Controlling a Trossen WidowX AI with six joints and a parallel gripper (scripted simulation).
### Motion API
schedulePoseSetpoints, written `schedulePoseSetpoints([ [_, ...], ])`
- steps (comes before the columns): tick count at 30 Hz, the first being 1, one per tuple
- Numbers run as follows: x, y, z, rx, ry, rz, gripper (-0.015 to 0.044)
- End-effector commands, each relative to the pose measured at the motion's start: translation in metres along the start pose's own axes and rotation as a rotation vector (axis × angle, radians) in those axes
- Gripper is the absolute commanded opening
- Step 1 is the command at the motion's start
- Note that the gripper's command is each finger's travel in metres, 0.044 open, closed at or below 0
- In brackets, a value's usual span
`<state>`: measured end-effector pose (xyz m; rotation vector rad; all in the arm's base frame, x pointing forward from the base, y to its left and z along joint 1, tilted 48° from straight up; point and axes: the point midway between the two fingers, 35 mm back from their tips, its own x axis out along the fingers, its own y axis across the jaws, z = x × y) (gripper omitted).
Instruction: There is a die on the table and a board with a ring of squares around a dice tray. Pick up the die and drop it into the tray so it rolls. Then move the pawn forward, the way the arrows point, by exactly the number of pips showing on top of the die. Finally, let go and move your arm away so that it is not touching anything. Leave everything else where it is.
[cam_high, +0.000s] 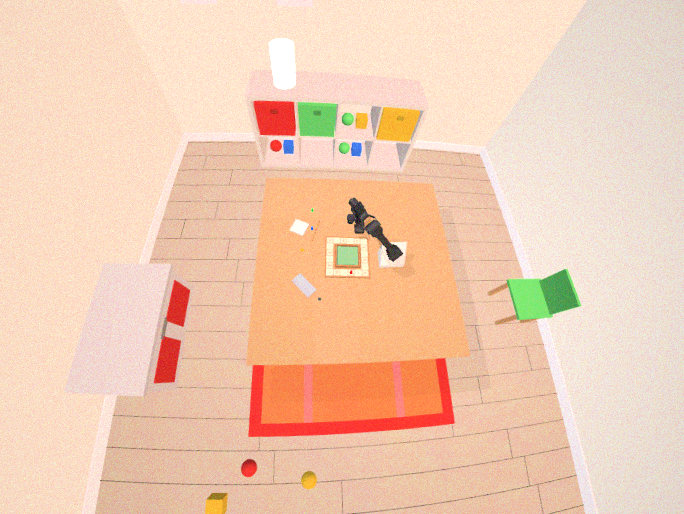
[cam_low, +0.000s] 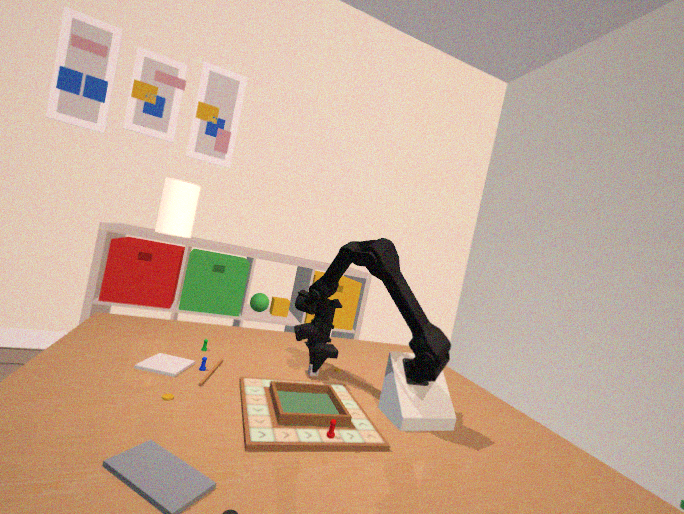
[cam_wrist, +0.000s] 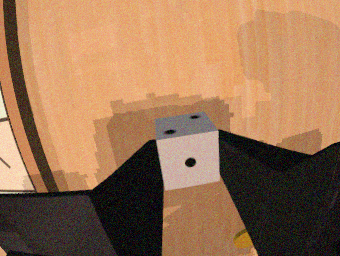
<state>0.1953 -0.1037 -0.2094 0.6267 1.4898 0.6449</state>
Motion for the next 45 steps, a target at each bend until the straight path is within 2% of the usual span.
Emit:
schedulePoseSetpoints([
  [1, -0.016, -0.003, 0.001, 0.001, -0.001, -0.002, 0.0000],
  [14, -0.119, -0.009, -0.010, 0.003, 0.001, -0.004, 0.0000],
  [19, -0.121, -0.006, -0.008, 0.020, 0.001, -0.005, 0.0000],
  [45, -0.114, 0.086, 0.050, 0.664, -0.001, -0.043, 0.0000],
])
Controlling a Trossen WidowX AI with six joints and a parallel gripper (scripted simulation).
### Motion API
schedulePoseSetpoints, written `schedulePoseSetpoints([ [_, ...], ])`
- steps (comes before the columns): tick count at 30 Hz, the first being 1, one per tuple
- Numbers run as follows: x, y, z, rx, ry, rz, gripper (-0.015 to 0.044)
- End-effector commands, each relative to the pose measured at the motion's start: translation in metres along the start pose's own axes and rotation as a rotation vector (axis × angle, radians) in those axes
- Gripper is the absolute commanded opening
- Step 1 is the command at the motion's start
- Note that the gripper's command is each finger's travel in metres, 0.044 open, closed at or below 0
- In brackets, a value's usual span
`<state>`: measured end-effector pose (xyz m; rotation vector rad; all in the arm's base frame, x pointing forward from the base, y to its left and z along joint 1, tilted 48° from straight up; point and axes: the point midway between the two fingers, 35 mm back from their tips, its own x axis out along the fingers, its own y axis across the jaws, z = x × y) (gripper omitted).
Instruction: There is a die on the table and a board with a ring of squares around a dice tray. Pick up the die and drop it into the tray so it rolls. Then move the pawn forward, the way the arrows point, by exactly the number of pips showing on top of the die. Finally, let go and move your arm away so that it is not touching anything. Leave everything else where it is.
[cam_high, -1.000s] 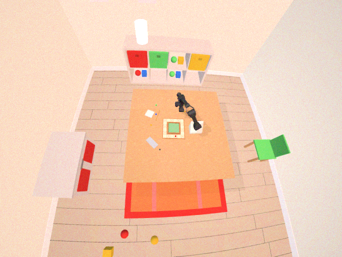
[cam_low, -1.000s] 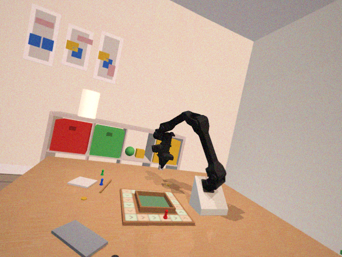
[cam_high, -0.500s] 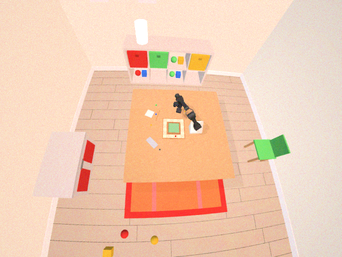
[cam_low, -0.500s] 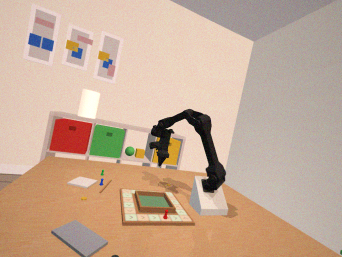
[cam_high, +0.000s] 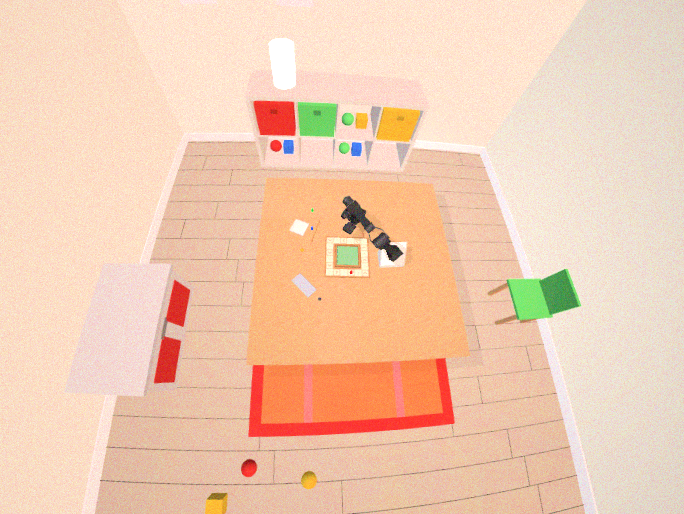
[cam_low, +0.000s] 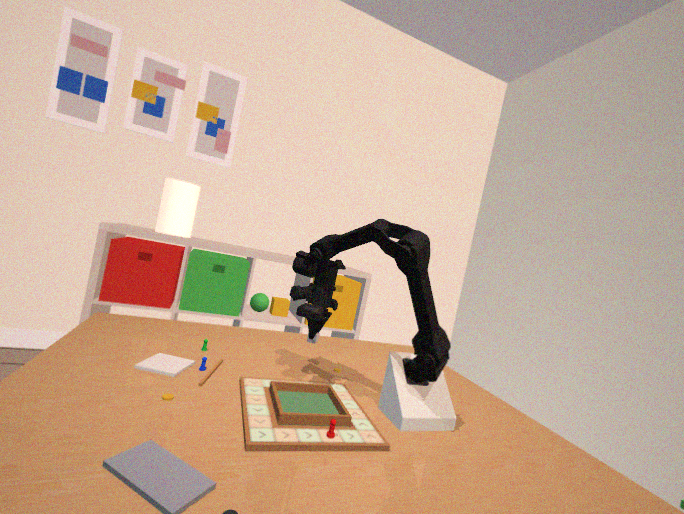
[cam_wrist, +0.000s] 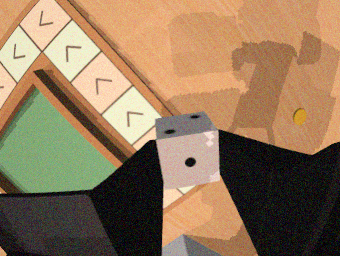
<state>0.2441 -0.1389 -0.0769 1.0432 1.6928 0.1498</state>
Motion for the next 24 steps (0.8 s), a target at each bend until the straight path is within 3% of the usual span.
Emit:
schedulePoseSetpoints([
  [1, 0.003, 0.018, -0.007, 0.088, 0.007, -0.003, 0.0000],
  [24, 0.020, 0.102, -0.034, 0.665, 0.017, 0.022, 0.0000],
])
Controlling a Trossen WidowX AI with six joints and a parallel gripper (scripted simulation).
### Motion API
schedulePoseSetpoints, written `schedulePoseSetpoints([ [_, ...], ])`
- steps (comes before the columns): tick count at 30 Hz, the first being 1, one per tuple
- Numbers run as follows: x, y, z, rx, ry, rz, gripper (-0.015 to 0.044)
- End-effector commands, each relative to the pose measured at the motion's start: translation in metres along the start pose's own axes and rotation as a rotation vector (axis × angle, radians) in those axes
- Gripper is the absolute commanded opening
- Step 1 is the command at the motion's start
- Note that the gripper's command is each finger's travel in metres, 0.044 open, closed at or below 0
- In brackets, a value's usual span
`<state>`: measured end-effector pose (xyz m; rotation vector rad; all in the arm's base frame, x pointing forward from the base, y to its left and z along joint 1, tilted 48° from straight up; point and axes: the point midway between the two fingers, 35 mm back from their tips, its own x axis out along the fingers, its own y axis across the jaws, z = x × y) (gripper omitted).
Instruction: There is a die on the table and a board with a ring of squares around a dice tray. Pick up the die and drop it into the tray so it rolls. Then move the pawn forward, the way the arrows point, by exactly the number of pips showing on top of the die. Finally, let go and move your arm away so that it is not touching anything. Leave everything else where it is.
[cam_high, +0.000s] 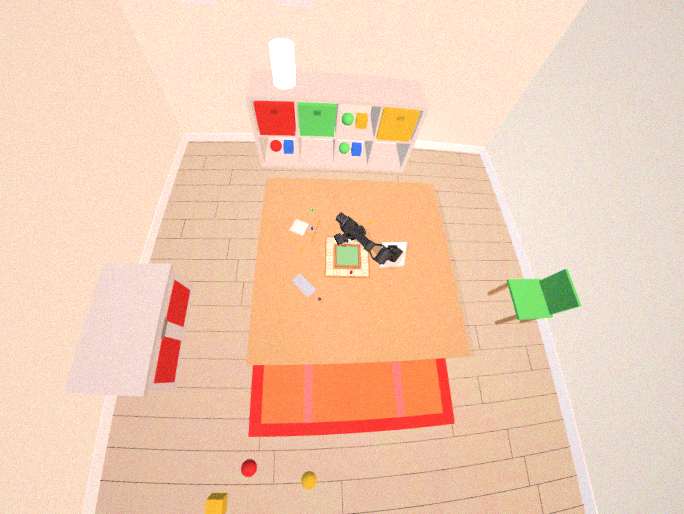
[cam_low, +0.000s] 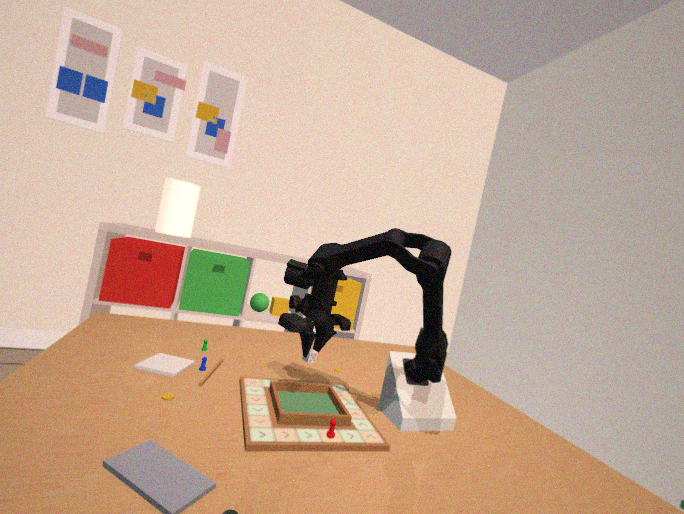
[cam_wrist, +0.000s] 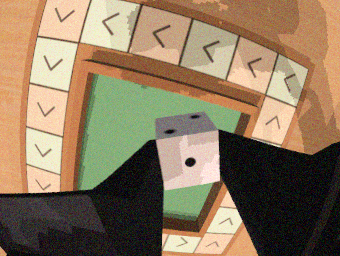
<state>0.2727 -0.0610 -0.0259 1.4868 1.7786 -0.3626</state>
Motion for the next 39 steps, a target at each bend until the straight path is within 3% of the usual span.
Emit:
schedulePoseSetpoints([
  [1, 0.005, 0.006, -0.015, 0.096, 0.012, 0.005, 0.0000],
  [12, 0.016, 0.022, -0.052, 0.367, 0.039, 0.009, 0.0000],
  [19, 0.018, 0.022, -0.055, 0.383, 0.024, -0.006, 0.0000],
  [30, 0.029, 0.013, -0.054, 0.380, -0.295, -0.170, 0.0000],
  [39, 0.031, 0.012, -0.052, 0.372, -0.588, -0.200, 0.0000],
])
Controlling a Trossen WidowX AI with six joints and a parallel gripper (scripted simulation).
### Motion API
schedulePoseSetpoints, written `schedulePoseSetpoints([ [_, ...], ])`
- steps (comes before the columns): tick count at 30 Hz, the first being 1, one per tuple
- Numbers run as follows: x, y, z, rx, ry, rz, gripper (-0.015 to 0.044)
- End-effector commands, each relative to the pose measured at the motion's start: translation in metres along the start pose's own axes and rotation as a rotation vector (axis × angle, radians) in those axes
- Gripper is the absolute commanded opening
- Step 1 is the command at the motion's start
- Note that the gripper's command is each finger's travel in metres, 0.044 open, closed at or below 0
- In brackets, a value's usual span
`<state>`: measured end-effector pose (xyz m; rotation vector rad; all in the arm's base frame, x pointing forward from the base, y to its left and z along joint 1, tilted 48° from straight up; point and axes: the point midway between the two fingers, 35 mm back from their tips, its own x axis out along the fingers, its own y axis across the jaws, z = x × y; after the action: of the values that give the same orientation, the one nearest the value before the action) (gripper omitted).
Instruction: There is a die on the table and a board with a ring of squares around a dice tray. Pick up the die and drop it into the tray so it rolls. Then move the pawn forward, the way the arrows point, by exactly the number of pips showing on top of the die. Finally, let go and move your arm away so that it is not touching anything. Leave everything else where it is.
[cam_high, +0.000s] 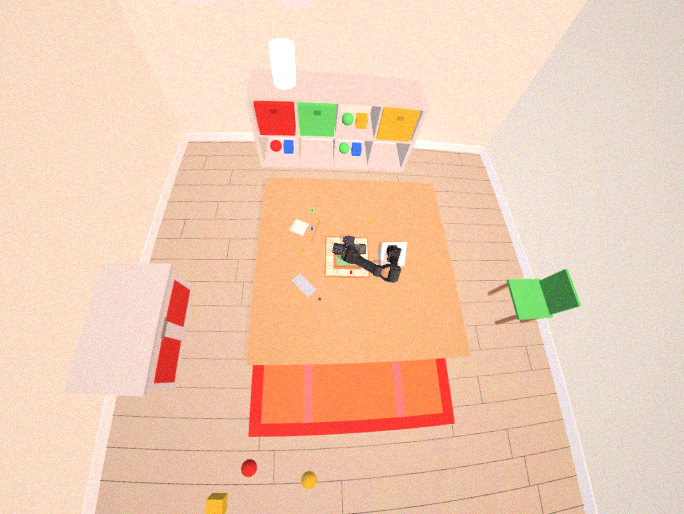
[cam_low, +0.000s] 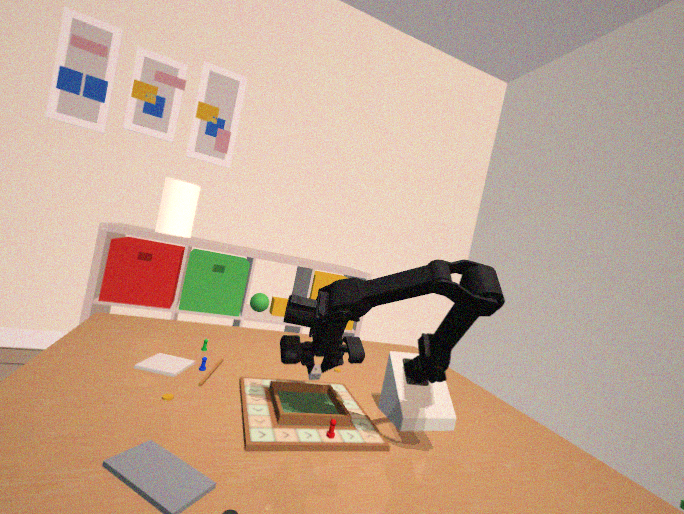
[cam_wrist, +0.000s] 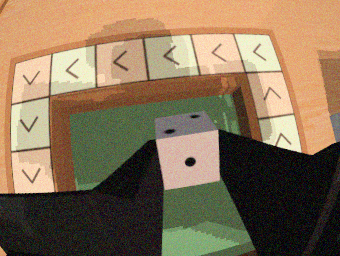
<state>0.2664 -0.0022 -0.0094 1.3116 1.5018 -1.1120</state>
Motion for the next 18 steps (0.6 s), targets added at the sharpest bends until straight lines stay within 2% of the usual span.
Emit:
schedulePoseSetpoints([
  [1, 0.001, -0.003, 0.000, 0.014, -0.122, 0.021, 0.0000],
  [6, 0.000, -0.001, -0.001, 0.036, -0.266, 0.079, 0.0000],
  [10, -0.003, 0.000, -0.001, 0.039, -0.284, 0.088, 0.0000],
  [15, -0.048, 0.004, -0.006, 0.039, -0.284, 0.089, 0.0000],
  [18, -0.050, 0.004, -0.006, 0.039, -0.284, 0.089, 0.0000],
])
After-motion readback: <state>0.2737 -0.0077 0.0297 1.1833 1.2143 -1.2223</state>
